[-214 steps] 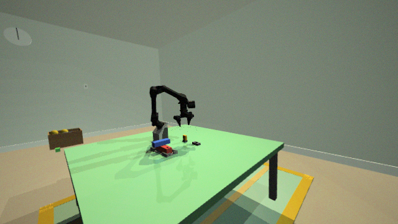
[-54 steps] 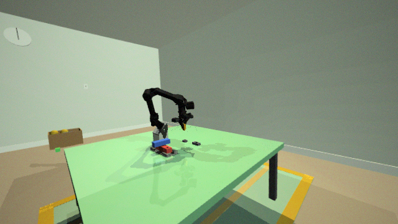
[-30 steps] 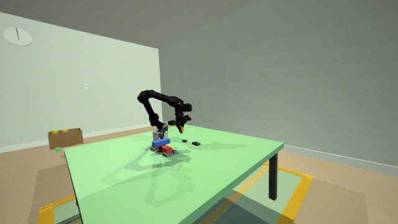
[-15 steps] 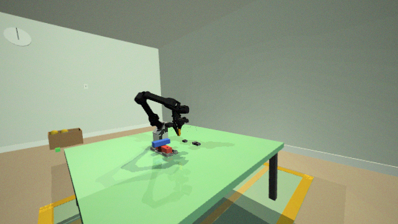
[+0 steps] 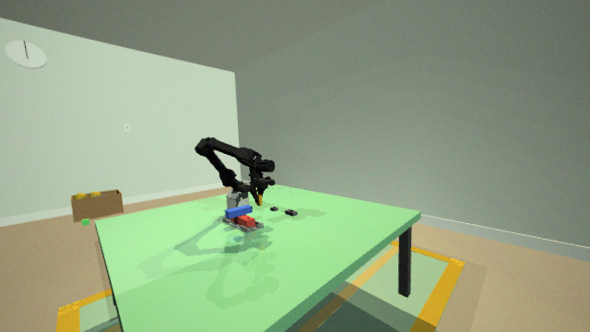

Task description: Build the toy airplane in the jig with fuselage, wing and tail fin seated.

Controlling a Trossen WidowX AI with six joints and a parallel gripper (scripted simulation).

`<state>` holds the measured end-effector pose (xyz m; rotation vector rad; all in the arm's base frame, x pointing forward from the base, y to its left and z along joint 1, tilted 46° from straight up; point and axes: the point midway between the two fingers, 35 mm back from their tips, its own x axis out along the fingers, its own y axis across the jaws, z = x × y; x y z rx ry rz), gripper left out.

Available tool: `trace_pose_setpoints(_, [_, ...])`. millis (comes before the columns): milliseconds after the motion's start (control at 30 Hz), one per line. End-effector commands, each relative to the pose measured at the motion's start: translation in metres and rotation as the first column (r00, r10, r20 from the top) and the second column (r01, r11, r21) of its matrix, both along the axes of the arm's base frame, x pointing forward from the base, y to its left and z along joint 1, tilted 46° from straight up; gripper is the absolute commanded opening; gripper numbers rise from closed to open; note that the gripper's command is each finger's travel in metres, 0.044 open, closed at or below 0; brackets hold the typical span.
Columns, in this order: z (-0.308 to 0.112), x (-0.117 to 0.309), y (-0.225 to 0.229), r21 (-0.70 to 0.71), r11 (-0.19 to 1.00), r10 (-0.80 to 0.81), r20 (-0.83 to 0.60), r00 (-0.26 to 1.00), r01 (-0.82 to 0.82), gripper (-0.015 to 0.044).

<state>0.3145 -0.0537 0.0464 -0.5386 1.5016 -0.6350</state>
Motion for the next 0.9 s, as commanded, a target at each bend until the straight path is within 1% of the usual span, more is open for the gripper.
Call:
trace_pose_setpoints(0, [0.008,0.002,-0.009,-0.011,1.0,0.005,0.005,1.0,-0.005,0.0])
trace_pose_setpoints(667, [0.039,0.0,-0.056,-0.058,0.998,-0.005,-0.007,1.0,0.005,0.0])
trace_pose_setpoints(733, [0.039,0.0,-0.057,-0.058,0.998,-0.005,-0.007,1.0,0.005,0.0052])
trace_pose_setpoints(767, [0.039,0.0,-0.057,-0.058,0.998,-0.005,-0.007,1.0,0.005,0.0065])
trace_pose_setpoints(867, [0.039,0.0,-0.057,-0.058,0.998,-0.005,-0.007,1.0,0.005,0.0065])
